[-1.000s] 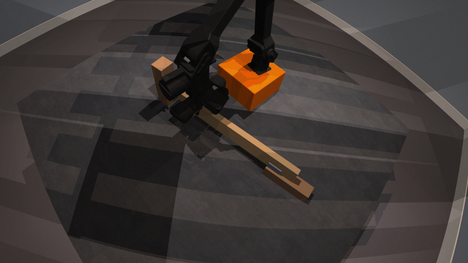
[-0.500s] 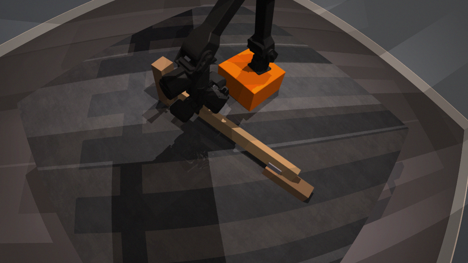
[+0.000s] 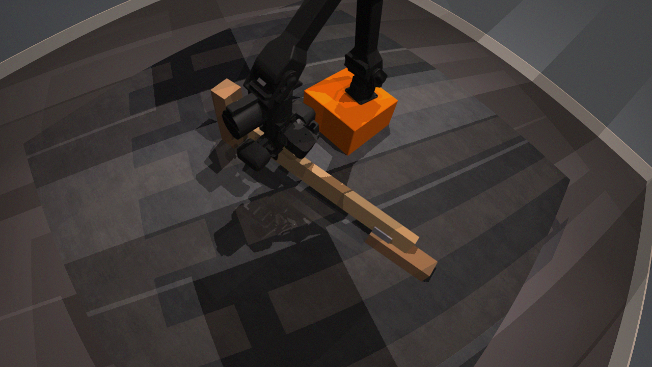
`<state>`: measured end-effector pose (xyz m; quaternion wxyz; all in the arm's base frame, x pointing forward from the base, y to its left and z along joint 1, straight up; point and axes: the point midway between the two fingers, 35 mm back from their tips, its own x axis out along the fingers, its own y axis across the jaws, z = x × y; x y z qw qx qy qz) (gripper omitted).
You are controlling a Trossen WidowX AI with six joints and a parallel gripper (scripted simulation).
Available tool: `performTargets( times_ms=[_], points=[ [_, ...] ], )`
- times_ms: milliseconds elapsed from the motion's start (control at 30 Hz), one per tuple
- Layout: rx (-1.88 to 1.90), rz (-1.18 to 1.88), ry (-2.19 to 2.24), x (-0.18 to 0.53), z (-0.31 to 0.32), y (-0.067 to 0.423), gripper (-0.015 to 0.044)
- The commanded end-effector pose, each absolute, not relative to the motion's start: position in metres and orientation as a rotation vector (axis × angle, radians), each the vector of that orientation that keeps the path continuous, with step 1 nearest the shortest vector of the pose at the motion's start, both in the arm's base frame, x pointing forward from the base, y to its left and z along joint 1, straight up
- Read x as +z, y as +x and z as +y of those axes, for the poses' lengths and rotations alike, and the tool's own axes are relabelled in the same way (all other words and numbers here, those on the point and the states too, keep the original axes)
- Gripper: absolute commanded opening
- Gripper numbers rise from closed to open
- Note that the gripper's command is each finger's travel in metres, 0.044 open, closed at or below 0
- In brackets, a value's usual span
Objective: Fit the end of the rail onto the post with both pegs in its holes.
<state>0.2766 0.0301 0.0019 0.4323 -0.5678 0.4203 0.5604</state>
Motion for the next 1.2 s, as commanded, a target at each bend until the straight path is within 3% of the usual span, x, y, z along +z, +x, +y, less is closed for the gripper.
performTargets(
  times_ms=[0, 1167],
  points=[
    [1.396, 1.046, -1.414, 0.0028, 0.0303, 0.2764, 0.0000],
    [1.396, 1.046, -1.414, 0.0023, 0.0305, 0.2769, 0.0000]
  ],
)
